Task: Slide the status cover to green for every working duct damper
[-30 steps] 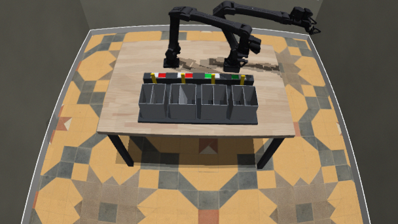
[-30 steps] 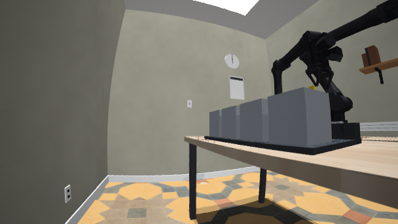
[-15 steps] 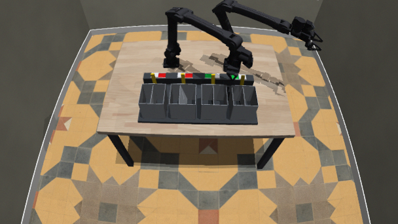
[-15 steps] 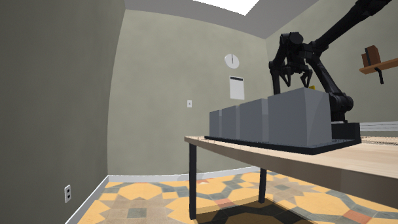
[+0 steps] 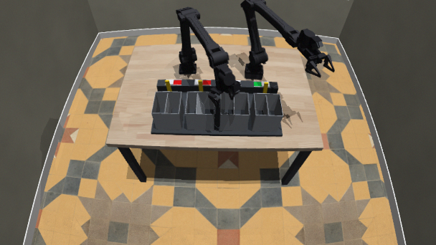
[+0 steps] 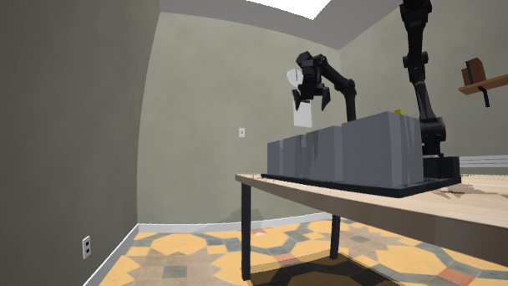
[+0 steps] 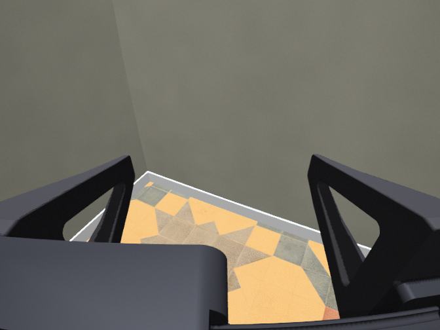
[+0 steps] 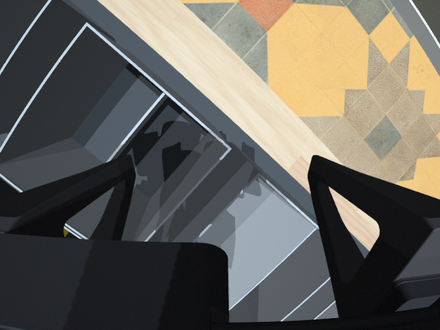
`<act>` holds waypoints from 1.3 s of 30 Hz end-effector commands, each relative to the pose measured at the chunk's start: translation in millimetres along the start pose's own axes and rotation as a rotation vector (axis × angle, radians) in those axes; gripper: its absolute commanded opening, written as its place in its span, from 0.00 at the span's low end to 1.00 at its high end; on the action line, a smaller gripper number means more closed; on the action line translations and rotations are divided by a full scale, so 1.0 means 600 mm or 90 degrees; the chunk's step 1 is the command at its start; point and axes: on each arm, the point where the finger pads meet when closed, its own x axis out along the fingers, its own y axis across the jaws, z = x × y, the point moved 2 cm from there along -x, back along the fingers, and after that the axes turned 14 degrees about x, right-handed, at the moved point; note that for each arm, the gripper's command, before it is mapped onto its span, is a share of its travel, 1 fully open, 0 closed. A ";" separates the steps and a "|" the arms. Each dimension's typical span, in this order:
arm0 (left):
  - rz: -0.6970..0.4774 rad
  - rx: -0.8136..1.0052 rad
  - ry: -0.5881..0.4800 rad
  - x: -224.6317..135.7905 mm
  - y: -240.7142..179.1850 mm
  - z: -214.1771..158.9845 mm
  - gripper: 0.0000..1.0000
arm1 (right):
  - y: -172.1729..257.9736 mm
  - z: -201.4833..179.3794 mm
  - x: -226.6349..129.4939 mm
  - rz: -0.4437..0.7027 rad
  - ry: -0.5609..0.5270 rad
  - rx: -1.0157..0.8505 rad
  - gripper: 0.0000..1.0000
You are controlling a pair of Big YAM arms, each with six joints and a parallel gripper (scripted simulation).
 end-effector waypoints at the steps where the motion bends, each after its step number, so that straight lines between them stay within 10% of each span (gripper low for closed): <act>1: -0.074 -0.005 -0.079 -0.012 -0.108 0.106 1.00 | -0.138 0.020 -0.047 -0.041 -0.083 0.109 1.00; 10: -0.290 -0.012 -0.147 -0.115 -0.371 0.190 1.00 | -0.432 -0.056 -0.116 -0.157 -0.198 0.317 1.00; 13: -0.413 -0.031 0.022 -0.166 -0.507 0.060 1.00 | -0.523 -0.103 -0.150 -0.204 -0.237 0.384 1.00; 20: -0.537 -0.055 0.235 -0.292 -0.631 -0.030 1.00 | -0.731 -0.281 -0.269 -0.353 -0.341 0.551 1.00; 39: -0.580 0.070 0.690 -0.616 -0.688 -0.237 1.00 | -0.882 -0.763 -0.575 -0.734 -0.517 0.801 1.00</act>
